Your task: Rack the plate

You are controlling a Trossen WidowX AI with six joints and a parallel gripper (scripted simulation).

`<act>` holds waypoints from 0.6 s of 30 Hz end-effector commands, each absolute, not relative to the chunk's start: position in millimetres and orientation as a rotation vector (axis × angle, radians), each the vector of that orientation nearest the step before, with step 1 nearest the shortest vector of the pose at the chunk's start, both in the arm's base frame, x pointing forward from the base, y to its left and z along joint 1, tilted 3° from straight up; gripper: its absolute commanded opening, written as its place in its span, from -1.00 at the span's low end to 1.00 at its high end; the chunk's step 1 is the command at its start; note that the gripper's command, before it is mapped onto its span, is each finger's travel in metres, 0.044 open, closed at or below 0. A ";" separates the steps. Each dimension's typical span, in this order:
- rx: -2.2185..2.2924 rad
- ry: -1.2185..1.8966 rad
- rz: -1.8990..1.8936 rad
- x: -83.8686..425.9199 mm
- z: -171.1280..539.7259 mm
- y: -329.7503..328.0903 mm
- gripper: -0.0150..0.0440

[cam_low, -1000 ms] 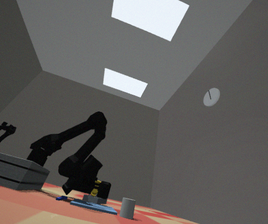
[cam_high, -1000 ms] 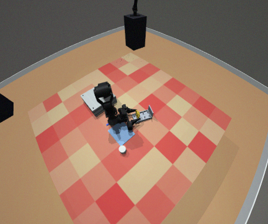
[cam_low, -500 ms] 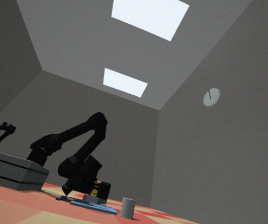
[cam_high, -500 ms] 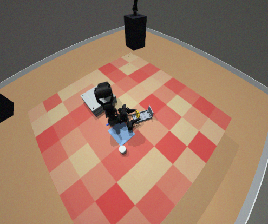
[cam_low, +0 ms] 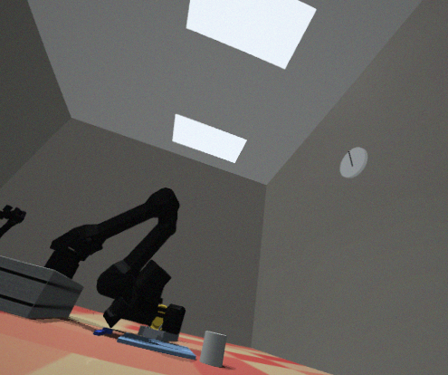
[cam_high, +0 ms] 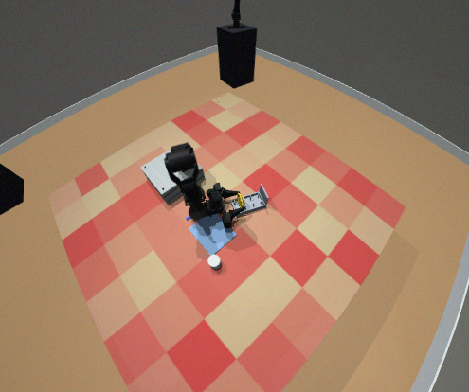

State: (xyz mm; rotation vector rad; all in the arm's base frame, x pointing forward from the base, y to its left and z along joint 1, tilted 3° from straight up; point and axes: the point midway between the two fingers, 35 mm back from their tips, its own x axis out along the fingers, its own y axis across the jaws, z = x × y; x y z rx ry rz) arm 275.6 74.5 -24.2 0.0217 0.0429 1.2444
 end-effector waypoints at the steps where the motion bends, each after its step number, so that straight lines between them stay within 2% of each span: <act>1: 0.022 0.043 1.244 275.6 -24.3 74.5 0.86; 8: 0.023 0.044 1.244 276.3 -21.8 74.4 0.86; 18: 0.029 0.043 1.250 285.1 19.5 73.7 0.86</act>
